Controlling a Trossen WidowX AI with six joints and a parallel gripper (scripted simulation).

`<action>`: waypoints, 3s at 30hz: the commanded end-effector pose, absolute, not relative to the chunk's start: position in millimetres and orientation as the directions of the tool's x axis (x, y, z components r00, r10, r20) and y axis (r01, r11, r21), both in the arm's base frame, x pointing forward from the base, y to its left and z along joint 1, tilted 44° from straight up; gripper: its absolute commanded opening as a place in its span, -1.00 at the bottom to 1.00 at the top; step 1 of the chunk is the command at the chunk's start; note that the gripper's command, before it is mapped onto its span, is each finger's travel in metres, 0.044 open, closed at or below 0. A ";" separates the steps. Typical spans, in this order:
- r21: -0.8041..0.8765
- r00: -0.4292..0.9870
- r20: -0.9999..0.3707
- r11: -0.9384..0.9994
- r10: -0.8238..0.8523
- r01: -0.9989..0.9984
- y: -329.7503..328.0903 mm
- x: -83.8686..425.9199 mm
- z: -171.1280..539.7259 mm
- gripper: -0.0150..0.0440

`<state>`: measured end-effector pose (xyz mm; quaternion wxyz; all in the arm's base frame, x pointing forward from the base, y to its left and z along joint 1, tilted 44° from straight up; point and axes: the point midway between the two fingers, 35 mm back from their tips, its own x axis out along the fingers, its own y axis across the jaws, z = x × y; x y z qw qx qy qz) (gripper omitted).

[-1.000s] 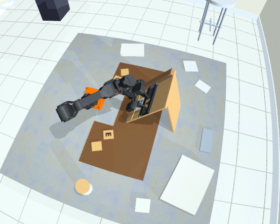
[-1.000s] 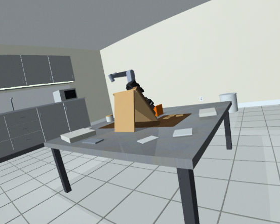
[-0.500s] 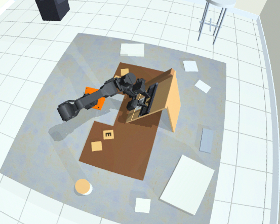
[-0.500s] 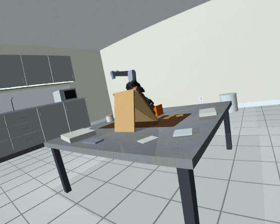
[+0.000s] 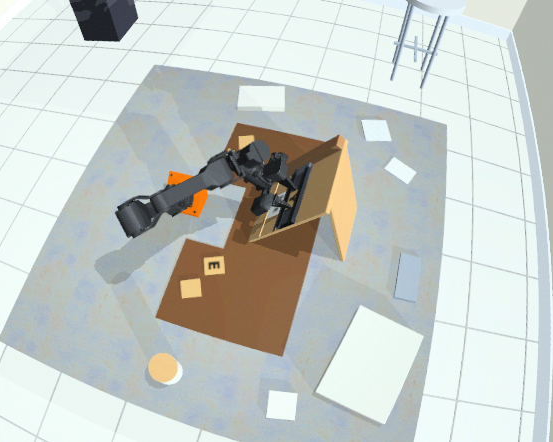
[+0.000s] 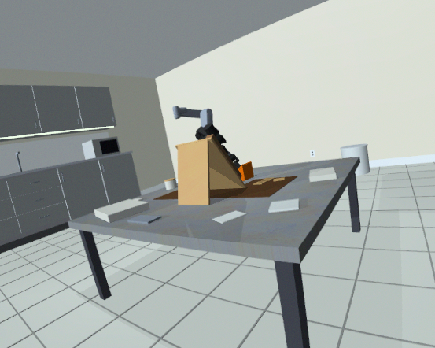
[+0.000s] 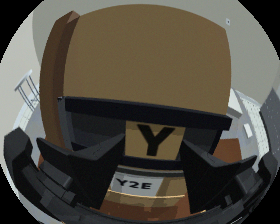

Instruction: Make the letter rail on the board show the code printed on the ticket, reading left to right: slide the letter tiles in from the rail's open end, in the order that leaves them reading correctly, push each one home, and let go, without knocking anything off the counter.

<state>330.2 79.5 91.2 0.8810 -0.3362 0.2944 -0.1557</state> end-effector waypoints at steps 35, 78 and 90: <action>-0.681 0.778 -0.411 0.728 -0.475 0.084 94.9 332.1 76.9 -0.49; -0.680 0.778 -0.412 0.729 -0.474 0.085 112.5 334.0 60.4 -0.49; -0.679 0.778 -0.412 0.729 -0.474 0.085 117.5 334.4 55.7 -0.49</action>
